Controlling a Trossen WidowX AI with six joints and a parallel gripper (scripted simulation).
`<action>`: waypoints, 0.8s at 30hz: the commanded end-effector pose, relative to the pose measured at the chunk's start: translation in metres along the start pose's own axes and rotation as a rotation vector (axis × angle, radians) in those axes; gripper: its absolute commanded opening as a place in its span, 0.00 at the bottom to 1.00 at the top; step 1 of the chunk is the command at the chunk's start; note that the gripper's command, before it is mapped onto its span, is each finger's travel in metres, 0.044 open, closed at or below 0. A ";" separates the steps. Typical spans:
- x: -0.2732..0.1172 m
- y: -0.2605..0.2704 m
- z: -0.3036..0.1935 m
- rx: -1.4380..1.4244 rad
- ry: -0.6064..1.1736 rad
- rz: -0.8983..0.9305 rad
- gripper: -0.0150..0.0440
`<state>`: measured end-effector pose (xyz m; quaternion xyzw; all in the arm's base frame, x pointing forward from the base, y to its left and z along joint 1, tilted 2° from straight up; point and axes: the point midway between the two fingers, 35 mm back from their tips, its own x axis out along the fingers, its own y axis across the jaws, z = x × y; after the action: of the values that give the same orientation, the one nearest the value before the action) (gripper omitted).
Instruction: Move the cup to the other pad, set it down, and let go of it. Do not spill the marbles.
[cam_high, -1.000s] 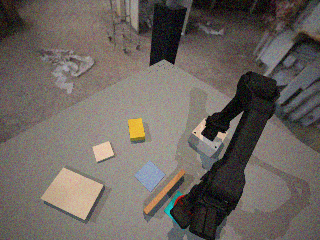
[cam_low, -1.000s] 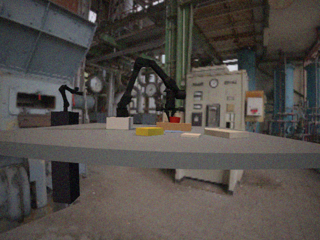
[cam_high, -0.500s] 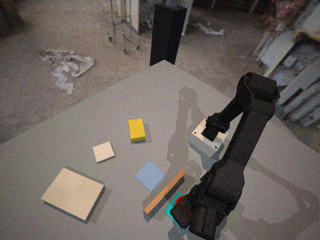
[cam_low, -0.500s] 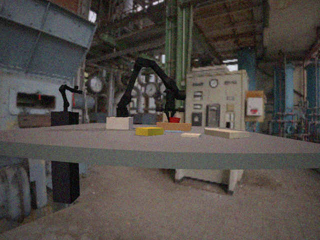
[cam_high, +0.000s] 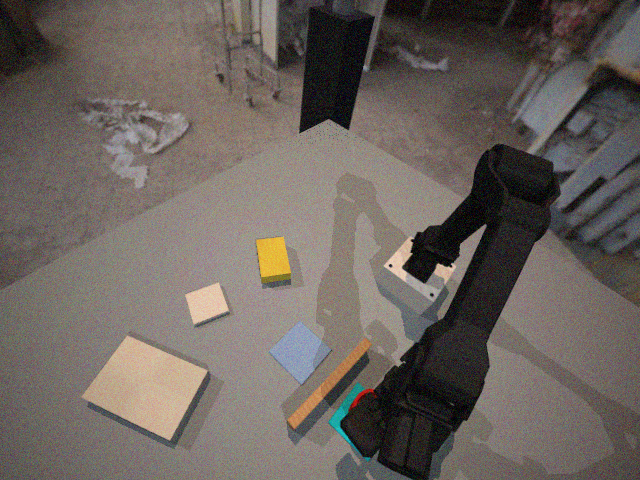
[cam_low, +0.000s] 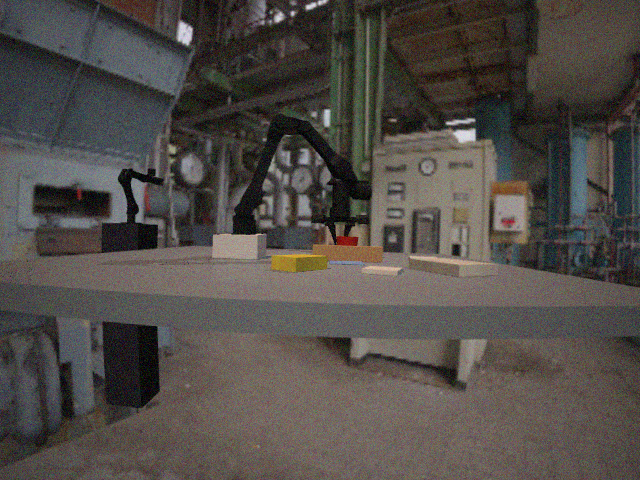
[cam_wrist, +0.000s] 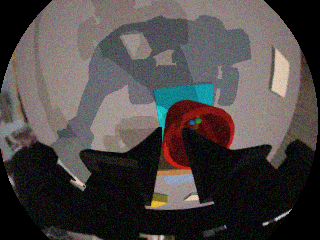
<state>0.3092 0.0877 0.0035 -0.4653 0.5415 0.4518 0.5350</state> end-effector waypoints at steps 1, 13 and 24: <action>-0.002 0.000 0.000 0.000 0.000 0.000 0.47; -0.022 -0.001 0.000 0.002 0.000 0.003 0.47; -0.041 0.000 -0.001 0.004 0.000 0.006 0.47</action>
<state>0.3075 0.0872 0.0371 -0.4638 0.5448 0.4533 0.5316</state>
